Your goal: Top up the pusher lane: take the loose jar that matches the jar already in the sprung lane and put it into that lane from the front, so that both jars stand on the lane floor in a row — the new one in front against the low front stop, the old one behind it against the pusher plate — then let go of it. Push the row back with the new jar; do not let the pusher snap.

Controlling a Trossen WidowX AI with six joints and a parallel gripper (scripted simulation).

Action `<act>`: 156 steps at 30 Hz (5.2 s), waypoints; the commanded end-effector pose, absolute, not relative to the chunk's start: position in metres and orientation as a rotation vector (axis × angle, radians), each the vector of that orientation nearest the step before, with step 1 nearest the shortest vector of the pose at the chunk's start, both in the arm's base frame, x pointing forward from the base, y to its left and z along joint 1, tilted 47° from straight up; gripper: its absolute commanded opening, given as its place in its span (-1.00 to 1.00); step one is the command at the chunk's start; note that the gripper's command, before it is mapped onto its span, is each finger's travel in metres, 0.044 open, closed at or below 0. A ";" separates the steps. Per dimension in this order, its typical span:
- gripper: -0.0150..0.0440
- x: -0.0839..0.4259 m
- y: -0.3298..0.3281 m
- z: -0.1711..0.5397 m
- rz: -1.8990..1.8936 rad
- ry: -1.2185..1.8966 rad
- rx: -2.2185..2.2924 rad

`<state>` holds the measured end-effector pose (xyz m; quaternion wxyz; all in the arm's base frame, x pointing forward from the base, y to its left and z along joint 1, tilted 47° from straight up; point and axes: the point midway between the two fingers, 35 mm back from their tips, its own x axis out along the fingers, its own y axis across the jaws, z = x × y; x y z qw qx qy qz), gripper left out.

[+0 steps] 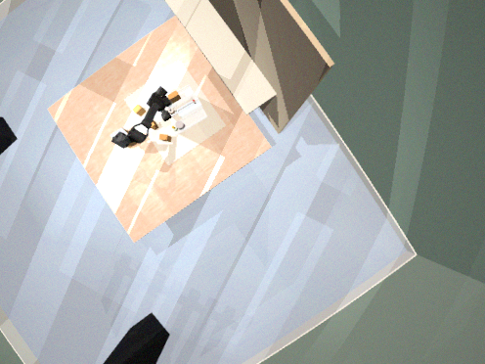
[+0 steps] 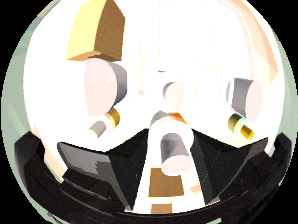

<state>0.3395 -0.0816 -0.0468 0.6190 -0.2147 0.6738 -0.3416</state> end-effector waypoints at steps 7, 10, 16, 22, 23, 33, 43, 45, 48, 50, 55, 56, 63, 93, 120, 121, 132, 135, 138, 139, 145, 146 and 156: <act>-0.49 0.348 -0.086 -0.046 -0.796 1.517 -0.493; -0.49 0.348 -0.086 -0.046 -0.796 1.517 -0.493; -0.49 0.347 -0.088 -0.048 -0.796 1.517 -0.493; -0.49 0.347 -0.089 -0.049 -0.796 1.517 -0.493; -0.49 0.347 -0.089 -0.049 -0.796 1.517 -0.493; -0.49 0.346 -0.091 -0.051 -0.796 1.517 -0.493; -0.49 0.345 -0.094 -0.053 -0.796 1.517 -0.493; -0.49 0.345 -0.094 -0.054 -0.796 1.517 -0.493; -0.49 0.345 -0.095 -0.054 -0.796 1.517 -0.493; -0.49 0.345 -0.095 -0.055 -0.796 1.517 -0.493; -0.49 0.344 -0.096 -0.056 -0.796 1.517 -0.493; -0.49 0.344 -0.096 -0.056 -0.796 1.517 -0.493; -0.49 0.344 -0.098 -0.058 -0.796 1.517 -0.493; -0.49 0.340 -0.100 -0.060 -0.797 1.517 -0.494; -0.49 0.335 -0.099 -0.060 -0.797 1.518 -0.494; -0.49 0.335 -0.099 -0.060 -0.797 1.518 -0.494; -0.49 0.333 -0.099 -0.060 -0.797 1.518 -0.494; -0.49 0.333 -0.099 -0.060 -0.797 1.518 -0.494; -0.49 0.332 -0.098 -0.060 -0.797 1.518 -0.494; -0.49 0.332 -0.098 -0.060 -0.797 1.518 -0.494; -0.49 0.331 -0.098 -0.061 -0.797 1.518 -0.494; -0.49 0.331 -0.098 -0.061 -0.797 1.518 -0.494; -0.49 0.329 -0.098 -0.061 -0.797 1.518 -0.494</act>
